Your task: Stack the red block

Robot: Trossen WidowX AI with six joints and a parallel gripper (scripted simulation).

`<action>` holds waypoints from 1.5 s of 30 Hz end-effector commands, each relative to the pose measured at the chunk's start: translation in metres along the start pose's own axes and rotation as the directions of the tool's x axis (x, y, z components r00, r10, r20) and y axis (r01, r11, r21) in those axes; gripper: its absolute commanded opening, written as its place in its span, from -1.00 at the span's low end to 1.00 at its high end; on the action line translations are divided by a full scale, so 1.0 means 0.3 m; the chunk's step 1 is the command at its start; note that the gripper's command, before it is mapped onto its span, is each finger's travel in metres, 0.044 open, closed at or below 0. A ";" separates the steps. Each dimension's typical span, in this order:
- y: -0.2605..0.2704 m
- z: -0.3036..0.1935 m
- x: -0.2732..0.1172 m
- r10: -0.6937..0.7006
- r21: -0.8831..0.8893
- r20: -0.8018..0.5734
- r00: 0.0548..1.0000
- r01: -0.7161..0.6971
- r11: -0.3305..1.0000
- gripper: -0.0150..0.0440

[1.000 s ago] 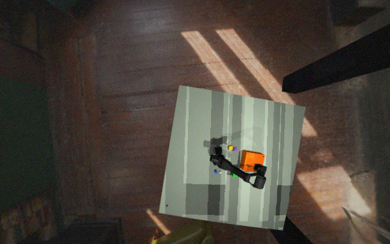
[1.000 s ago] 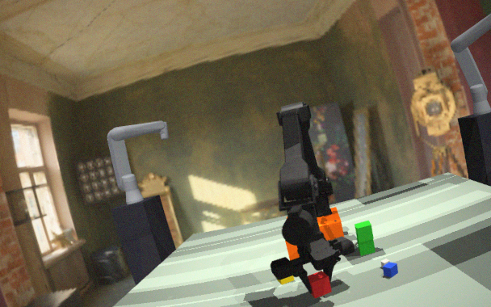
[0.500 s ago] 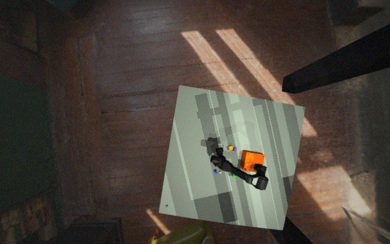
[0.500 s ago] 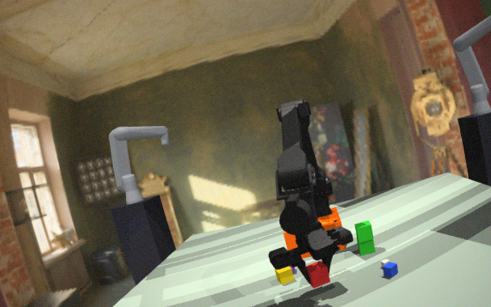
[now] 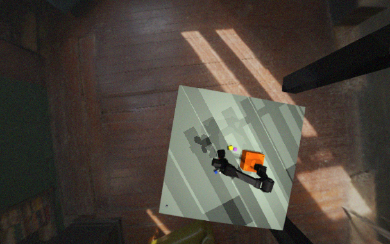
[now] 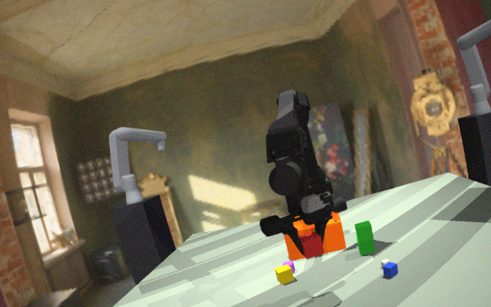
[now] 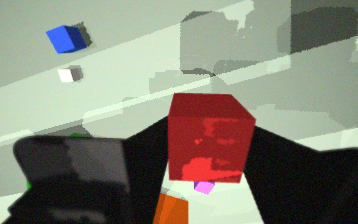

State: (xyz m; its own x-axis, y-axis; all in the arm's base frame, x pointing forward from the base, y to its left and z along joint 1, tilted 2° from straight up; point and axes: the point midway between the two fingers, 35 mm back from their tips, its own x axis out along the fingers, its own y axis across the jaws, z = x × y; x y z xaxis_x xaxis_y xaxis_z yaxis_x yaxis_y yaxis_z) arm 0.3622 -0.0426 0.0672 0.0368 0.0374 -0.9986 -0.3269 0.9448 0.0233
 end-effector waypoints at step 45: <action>0.613 -0.340 -0.057 0.008 -0.003 0.001 1.000 -0.008 1.000 -0.49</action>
State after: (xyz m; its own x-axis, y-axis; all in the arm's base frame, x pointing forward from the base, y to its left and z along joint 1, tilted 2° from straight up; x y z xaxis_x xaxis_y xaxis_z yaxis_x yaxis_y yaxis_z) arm 0.2198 0.0944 0.0863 0.0304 0.0481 -0.9984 -0.3348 0.9416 0.0352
